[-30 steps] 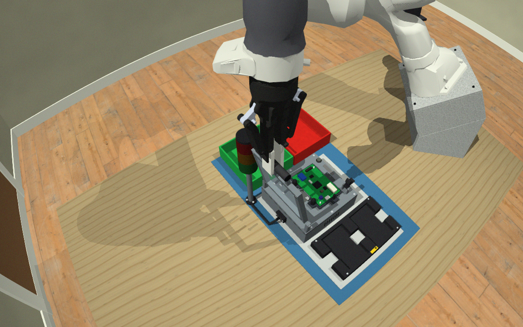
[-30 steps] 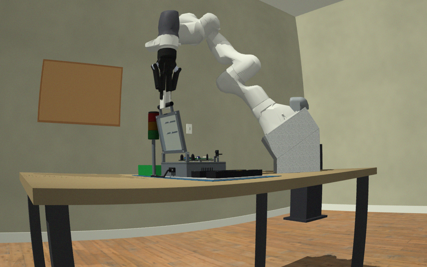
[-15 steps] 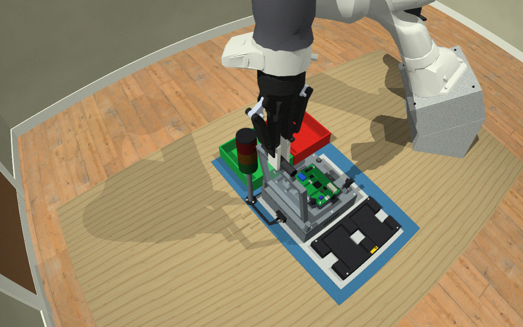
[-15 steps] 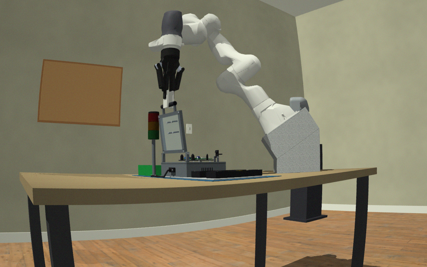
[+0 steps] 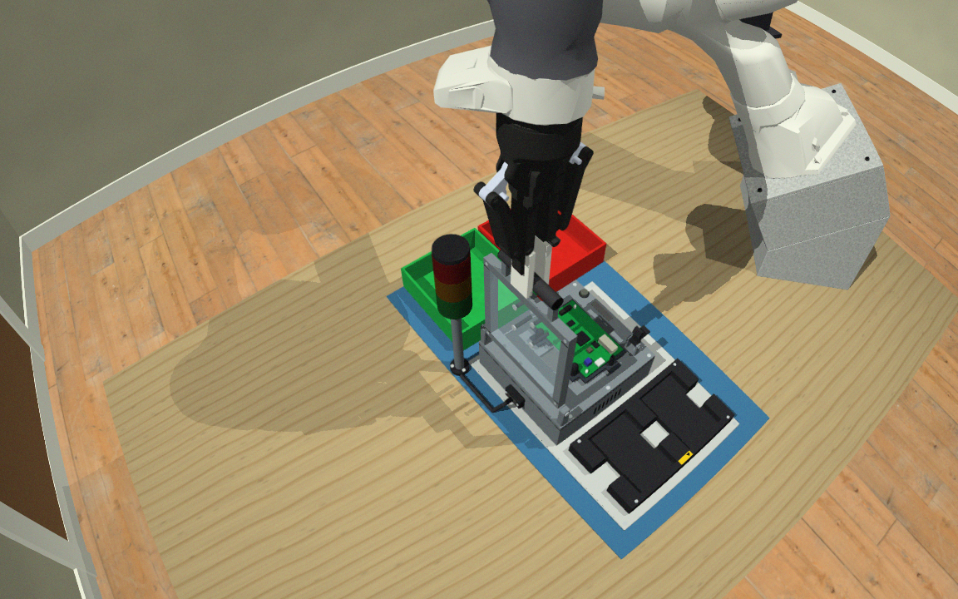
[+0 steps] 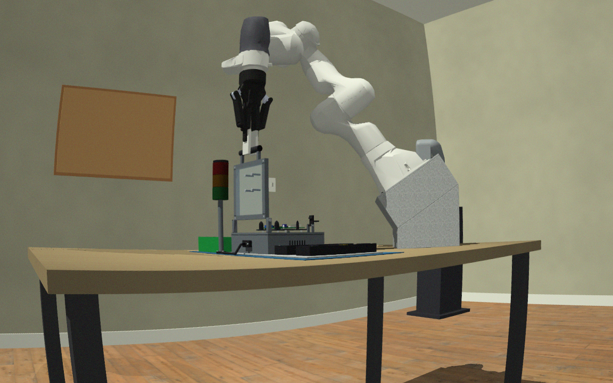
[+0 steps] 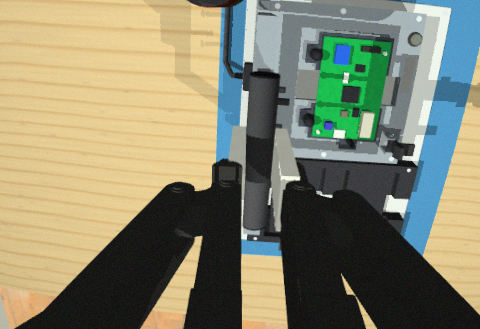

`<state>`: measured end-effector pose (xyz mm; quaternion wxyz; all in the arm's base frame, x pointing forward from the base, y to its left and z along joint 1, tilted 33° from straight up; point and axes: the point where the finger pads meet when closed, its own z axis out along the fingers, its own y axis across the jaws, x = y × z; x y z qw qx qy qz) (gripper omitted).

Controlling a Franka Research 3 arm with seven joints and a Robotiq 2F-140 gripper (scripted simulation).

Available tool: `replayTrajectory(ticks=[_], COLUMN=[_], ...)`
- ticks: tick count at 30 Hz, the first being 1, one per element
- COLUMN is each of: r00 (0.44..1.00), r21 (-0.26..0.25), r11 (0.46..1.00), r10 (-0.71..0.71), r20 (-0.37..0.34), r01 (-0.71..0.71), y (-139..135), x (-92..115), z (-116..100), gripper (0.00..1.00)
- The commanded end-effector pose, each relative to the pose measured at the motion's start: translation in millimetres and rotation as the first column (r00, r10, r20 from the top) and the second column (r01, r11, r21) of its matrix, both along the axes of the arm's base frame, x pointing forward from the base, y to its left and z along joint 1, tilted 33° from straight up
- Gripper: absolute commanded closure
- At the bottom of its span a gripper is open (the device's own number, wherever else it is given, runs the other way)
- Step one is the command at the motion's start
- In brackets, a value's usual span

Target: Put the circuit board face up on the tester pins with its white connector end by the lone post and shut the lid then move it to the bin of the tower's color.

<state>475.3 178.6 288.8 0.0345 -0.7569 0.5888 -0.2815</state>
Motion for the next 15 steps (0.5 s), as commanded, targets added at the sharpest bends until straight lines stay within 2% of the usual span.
replayTrajectory(ticks=[1,15], r00=[1.0,1.0], r21=[-0.006,-0.006], r11=[1.0,1.0], r10=[-0.014,-0.014], r20=[-0.009,-0.009], r01=[0.014,0.014], y=[-4.6,-17.0], x=[-9.9,-38.9], z=[-7.4,-26.1], gripper=[1.0,1.0])
